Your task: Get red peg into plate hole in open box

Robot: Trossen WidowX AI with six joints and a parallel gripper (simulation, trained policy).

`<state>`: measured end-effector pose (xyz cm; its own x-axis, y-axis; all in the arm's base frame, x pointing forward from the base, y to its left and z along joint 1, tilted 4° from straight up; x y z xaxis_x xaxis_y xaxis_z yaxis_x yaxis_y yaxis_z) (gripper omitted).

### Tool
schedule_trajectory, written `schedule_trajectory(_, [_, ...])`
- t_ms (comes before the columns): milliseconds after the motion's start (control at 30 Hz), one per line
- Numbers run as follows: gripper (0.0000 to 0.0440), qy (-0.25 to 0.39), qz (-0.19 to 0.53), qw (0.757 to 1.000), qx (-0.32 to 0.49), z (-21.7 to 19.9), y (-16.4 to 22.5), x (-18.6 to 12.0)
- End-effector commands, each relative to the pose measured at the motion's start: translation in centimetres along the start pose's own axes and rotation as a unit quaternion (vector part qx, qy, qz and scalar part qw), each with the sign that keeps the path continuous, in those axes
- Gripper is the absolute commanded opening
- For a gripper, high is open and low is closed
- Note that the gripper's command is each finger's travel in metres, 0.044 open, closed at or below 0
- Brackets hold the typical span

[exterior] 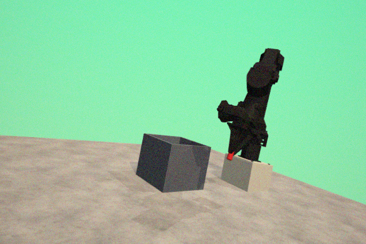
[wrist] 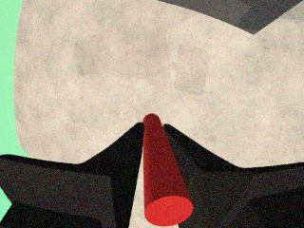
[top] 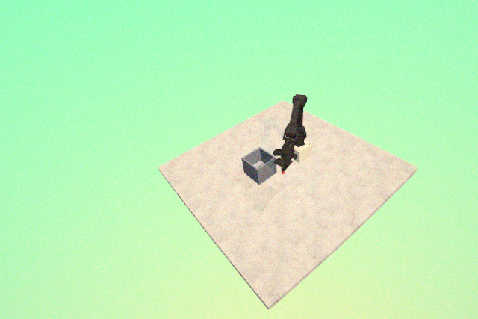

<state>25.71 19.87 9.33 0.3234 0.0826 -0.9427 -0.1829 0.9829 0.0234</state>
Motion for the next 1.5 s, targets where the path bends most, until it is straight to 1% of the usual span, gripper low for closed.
schedule_trajectory(0, [0.0000, -0.008, -0.009, 1.000, -0.001, 1.3, -1.1, -1.0])
schedule_trajectory(300, [0.0000, -0.010, -0.043, 0.999, 0.006, 3.6, -5.0, -2.5])
schedule_trajectory(633, [0.0000, 0.017, -0.079, 0.997, 0.020, 4.3, -9.8, -3.0])
schedule_trajectory(1033, [0.0000, 0.068, -0.095, 0.993, 0.035, 3.6, -14.5, -2.7])
schedule_trajectory(1467, [0.0005, 0.108, -0.087, 0.989, 0.042, 2.8, -17.7, -1.4])
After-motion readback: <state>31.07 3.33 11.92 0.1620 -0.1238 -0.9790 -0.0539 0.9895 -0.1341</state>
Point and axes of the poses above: the point midway between the two fingers, 35 mm back from their tips, its own x axis out along the fingers, its own z axis across the jaws, y = z × x, the point moved 3 cm from there along -x, back along the fingers, and after that the axes turned 14 degrees about x, right-handed, at the moved point
